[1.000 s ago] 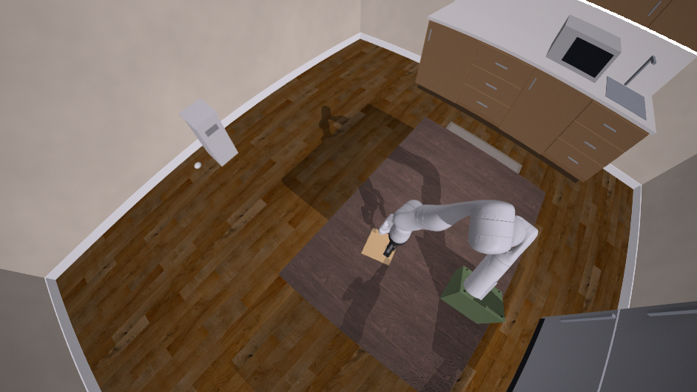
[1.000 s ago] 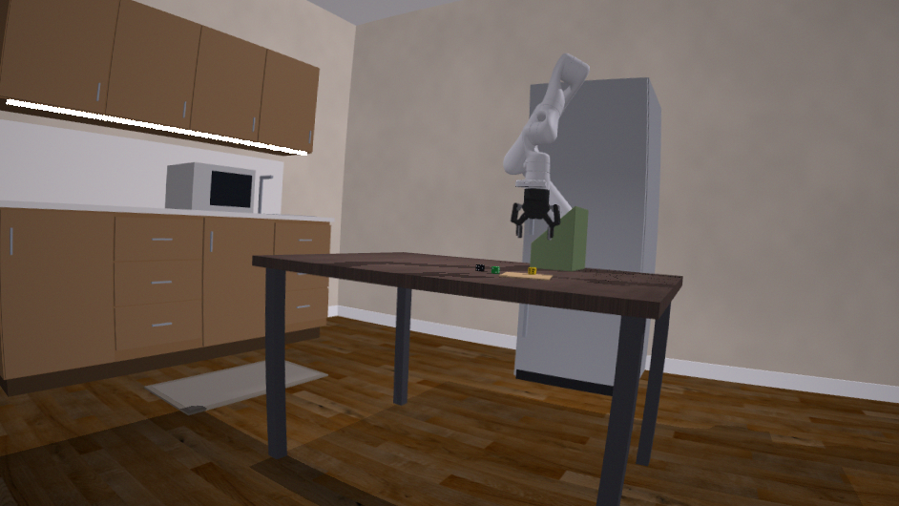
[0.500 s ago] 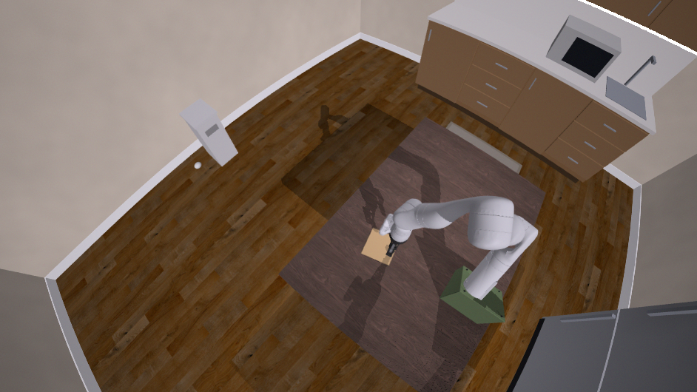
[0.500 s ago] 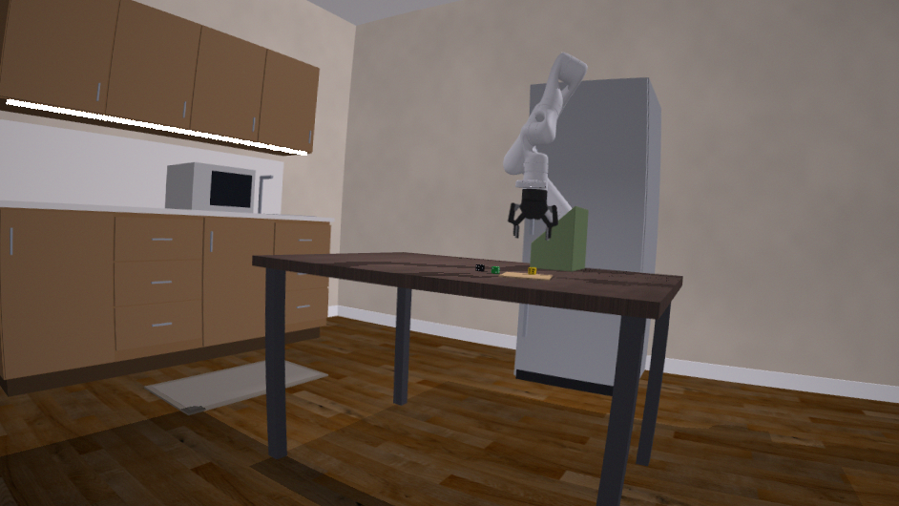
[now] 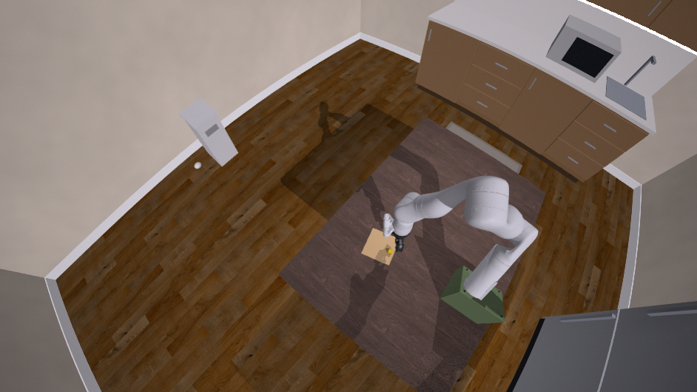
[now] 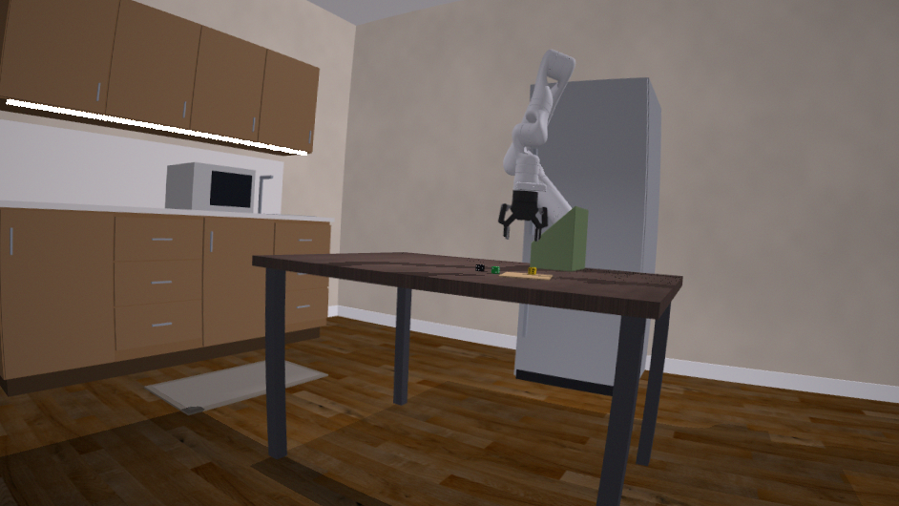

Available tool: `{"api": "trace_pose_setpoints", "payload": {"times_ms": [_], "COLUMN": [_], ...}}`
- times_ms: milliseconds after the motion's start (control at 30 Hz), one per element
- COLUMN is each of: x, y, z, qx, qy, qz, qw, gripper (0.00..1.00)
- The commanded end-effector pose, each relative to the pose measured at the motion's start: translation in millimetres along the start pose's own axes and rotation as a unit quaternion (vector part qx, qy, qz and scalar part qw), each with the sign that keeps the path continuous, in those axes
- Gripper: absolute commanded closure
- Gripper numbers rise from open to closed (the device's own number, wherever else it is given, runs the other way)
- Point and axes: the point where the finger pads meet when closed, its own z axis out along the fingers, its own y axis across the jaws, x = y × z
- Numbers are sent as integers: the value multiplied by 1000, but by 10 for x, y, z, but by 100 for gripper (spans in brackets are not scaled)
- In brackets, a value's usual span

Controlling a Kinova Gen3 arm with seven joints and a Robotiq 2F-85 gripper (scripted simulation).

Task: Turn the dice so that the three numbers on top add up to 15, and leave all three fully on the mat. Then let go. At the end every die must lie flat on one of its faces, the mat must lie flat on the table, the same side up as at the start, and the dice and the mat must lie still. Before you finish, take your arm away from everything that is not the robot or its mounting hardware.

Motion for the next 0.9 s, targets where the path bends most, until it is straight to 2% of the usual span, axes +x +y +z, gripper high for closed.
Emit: {"api": "trace_pose_setpoints", "payload": {"times_ms": [0,167,367,433,667,867], "x": [-18,-52,-68,-68,-63,-52], "y": [78,231,409,409,580,676], "z": [9,37,67,67,92,104], "qx": [8,8,6,6,1,-4], "qy": [1,2,7,7,16,22], "qz": [-38,-156,-291,-291,-414,-478], "qw": [999,988,957,957,910,878], "gripper": [0,0,0,0,0,0]}}
